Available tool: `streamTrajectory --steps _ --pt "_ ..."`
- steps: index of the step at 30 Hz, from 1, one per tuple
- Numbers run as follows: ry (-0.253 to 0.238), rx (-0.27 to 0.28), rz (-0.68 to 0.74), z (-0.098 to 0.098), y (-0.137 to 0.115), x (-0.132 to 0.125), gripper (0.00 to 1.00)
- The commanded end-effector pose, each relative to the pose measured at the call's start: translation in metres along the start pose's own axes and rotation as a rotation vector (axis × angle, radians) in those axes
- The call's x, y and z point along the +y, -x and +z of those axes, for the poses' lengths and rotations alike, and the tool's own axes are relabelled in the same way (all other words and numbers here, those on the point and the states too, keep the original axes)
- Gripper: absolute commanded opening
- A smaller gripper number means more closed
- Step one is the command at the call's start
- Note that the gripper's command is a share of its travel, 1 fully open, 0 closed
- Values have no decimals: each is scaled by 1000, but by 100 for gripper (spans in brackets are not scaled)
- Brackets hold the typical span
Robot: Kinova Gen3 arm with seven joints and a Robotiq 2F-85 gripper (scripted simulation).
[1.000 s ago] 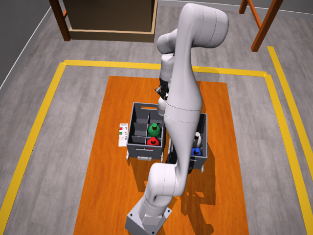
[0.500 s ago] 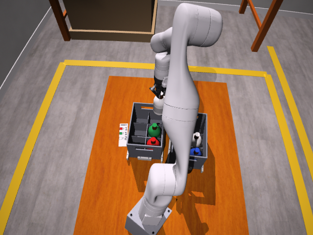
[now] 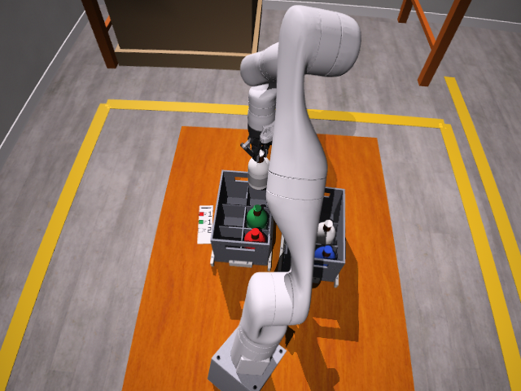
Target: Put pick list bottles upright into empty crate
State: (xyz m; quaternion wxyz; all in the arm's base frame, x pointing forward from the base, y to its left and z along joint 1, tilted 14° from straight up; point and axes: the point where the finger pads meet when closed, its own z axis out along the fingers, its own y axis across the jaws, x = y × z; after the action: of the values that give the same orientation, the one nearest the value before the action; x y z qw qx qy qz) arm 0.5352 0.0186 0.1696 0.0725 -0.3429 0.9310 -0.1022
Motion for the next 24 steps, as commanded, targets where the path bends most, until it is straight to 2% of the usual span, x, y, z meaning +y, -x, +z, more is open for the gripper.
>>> streamTrajectory --steps 1,24 --pt "-1 -2 0 -1 1 0 10" --pt "-1 -2 0 -1 -1 -2 10"
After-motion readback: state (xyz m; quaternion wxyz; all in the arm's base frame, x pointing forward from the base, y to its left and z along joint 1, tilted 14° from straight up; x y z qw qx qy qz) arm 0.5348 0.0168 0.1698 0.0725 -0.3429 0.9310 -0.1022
